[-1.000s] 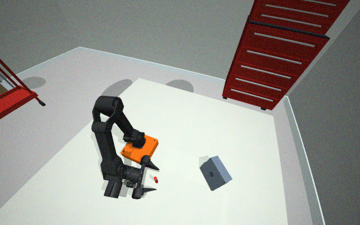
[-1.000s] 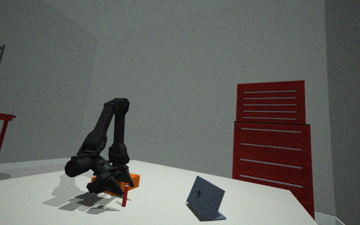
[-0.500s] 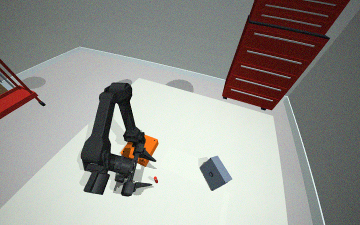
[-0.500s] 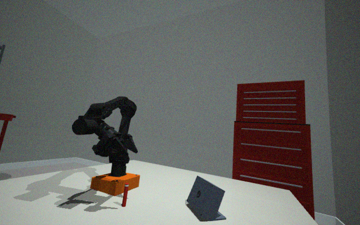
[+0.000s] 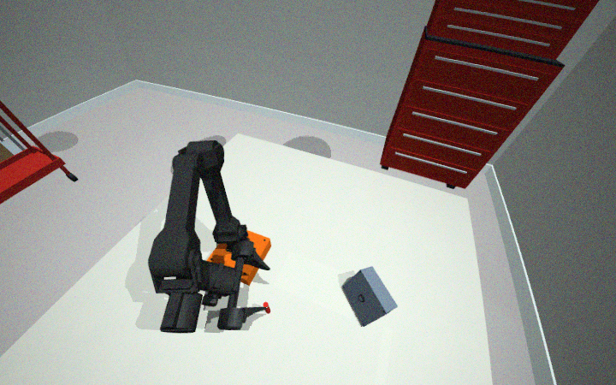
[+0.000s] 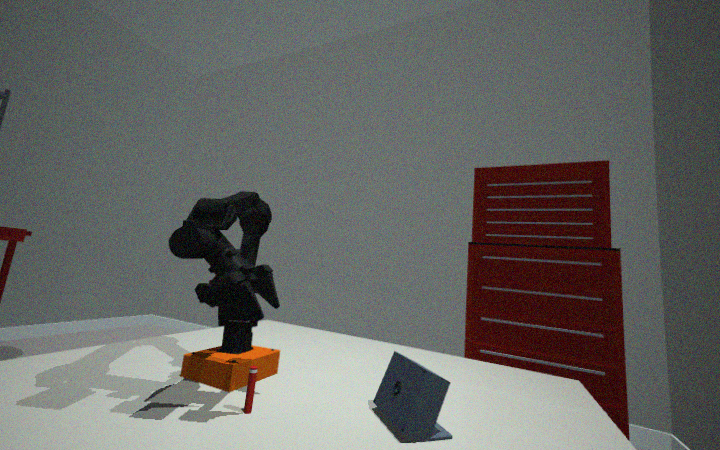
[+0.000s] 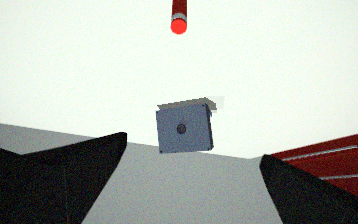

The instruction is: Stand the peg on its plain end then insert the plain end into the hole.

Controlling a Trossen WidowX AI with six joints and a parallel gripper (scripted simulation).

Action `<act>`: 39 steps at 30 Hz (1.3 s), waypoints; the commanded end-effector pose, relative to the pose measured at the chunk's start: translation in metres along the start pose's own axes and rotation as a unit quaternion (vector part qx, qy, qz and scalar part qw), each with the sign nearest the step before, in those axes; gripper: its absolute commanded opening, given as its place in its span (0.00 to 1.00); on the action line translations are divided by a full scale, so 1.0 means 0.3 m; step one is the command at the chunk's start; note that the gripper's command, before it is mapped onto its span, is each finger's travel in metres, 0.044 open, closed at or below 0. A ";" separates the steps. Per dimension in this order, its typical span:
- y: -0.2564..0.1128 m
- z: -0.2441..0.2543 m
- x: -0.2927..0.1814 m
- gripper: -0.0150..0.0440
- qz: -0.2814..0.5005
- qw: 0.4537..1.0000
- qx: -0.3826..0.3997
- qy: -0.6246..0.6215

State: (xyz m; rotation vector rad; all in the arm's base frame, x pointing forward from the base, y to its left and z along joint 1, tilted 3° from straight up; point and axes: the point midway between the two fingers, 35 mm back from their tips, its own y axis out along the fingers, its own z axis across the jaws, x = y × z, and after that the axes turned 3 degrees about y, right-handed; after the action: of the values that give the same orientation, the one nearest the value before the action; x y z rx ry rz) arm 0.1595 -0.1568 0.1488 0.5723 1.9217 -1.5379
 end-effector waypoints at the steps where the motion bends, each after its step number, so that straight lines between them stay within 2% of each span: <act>1: 0.029 0.005 0.019 1.00 -0.059 0.998 -0.009 0.007; 12: 0.098 0.017 0.075 1.00 -0.234 0.972 0.001 0.017; 23: 0.138 0.055 0.086 1.00 -0.381 0.922 0.076 0.000; 39: 0.174 0.065 0.119 1.00 -0.385 0.918 0.094 0.027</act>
State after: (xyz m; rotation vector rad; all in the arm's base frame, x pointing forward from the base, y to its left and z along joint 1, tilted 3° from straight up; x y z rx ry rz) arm 0.1737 -0.1655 0.0936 -0.1413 2.1589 -2.1952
